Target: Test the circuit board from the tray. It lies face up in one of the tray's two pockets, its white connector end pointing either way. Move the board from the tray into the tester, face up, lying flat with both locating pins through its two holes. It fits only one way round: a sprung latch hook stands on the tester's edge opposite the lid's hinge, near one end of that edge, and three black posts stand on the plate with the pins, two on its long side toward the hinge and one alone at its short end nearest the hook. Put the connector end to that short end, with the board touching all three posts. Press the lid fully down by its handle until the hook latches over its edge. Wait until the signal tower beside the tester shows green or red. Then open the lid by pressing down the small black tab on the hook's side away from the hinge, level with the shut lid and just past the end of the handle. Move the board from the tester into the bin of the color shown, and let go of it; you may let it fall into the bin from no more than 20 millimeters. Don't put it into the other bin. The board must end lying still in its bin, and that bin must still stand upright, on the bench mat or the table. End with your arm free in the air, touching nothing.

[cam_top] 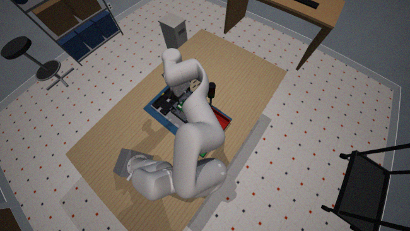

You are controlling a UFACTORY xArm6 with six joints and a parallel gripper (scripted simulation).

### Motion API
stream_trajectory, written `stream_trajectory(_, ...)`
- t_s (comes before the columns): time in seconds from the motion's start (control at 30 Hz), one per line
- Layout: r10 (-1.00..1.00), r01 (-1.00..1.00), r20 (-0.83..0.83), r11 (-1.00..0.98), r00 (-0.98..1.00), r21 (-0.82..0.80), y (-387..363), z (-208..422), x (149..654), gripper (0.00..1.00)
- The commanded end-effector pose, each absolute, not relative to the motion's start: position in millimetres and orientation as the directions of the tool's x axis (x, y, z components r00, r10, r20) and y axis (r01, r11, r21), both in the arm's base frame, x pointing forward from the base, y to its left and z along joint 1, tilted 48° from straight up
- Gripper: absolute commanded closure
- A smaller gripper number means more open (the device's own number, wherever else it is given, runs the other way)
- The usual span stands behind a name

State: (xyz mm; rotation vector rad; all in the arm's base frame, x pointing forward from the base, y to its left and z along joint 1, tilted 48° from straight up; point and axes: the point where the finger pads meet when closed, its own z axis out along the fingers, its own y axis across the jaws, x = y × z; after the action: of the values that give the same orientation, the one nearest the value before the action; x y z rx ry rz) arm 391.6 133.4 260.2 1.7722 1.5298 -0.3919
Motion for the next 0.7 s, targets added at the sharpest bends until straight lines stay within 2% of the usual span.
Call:
stream_trajectory(0.0,0.708,0.942,-0.663,-0.009,0.243,0.336,159,285,384,0.0)
stream_trajectory(0.33,0.709,0.942,-0.663,-0.009,0.243,0.336,195,320,372,0.0)
stream_trajectory(0.67,0.709,0.942,-0.663,-0.009,0.243,0.336,201,325,370,0.0)
